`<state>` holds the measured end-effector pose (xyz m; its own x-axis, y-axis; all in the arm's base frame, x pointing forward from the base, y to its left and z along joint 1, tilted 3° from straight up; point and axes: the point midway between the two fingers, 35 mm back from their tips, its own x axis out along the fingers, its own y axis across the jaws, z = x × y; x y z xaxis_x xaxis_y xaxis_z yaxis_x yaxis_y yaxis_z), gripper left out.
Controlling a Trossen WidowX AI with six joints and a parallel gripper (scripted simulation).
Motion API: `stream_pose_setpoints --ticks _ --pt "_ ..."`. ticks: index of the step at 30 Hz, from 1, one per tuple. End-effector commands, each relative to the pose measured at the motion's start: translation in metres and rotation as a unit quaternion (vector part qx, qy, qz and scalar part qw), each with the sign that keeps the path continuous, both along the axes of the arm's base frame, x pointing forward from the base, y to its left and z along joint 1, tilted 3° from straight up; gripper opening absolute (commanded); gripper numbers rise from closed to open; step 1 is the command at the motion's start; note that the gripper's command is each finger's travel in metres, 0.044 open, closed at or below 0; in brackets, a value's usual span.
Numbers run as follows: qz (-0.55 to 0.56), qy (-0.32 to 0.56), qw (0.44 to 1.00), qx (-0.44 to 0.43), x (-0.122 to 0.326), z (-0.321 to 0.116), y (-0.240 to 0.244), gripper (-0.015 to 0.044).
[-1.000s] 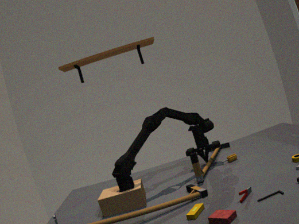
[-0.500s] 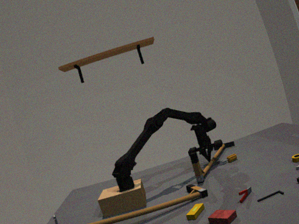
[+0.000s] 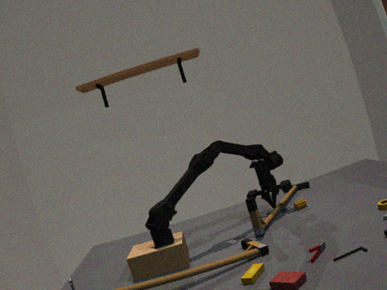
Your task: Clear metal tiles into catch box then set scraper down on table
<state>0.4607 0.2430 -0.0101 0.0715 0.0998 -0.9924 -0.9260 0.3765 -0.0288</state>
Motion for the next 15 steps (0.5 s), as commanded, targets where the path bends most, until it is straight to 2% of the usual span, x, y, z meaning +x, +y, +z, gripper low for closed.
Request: stream_pose_setpoints --ticks 1,15 --pt "0.0 0.003 1.0 -0.005 0.003 -0.007 -0.005 0.0" --pt "0.0 -0.001 1.0 -0.004 0.014 -0.007 -0.013 0.0"
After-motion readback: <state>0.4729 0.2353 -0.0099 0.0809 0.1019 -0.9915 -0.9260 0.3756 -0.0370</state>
